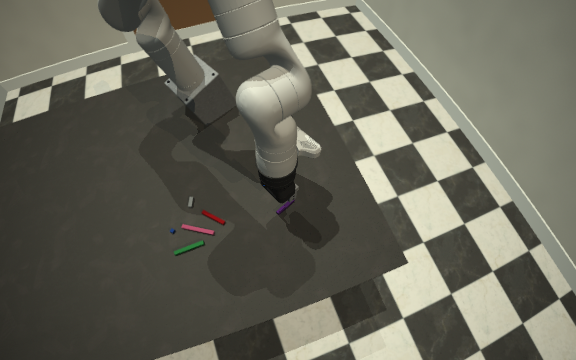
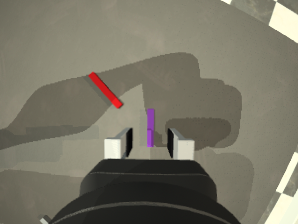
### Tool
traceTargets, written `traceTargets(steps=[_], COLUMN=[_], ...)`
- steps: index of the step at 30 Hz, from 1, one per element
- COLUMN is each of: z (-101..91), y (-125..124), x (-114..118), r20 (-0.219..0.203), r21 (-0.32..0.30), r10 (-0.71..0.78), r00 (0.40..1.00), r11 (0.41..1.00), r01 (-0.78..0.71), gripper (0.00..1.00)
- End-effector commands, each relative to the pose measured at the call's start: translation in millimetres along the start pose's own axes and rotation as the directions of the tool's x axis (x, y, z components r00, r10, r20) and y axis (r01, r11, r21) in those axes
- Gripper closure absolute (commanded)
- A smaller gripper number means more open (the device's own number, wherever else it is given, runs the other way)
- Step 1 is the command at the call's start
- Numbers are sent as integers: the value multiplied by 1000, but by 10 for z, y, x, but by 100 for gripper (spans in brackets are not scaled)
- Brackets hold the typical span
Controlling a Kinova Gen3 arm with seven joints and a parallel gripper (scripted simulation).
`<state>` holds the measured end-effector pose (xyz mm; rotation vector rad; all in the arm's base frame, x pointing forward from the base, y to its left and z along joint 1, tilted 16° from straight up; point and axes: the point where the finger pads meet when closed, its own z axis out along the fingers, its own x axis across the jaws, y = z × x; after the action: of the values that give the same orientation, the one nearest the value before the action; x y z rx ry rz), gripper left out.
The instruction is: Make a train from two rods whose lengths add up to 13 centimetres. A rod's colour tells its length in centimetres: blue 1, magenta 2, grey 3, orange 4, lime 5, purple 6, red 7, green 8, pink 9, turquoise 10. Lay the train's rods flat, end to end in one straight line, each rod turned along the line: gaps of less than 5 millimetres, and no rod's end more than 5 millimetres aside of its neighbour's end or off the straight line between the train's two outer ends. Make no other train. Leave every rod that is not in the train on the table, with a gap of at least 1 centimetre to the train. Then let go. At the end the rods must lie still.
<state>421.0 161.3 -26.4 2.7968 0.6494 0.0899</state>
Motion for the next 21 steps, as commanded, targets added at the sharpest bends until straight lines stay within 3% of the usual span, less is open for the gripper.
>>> traceTargets(steps=[1,21], z=[-9,-4], y=[-3,15], x=[7,-8], r20=[-2,-1], r21=[1,0], r10=[0,-18], r00=[1000,1000], r11=[1000,1000], r01=[0,18], gripper=[0,0])
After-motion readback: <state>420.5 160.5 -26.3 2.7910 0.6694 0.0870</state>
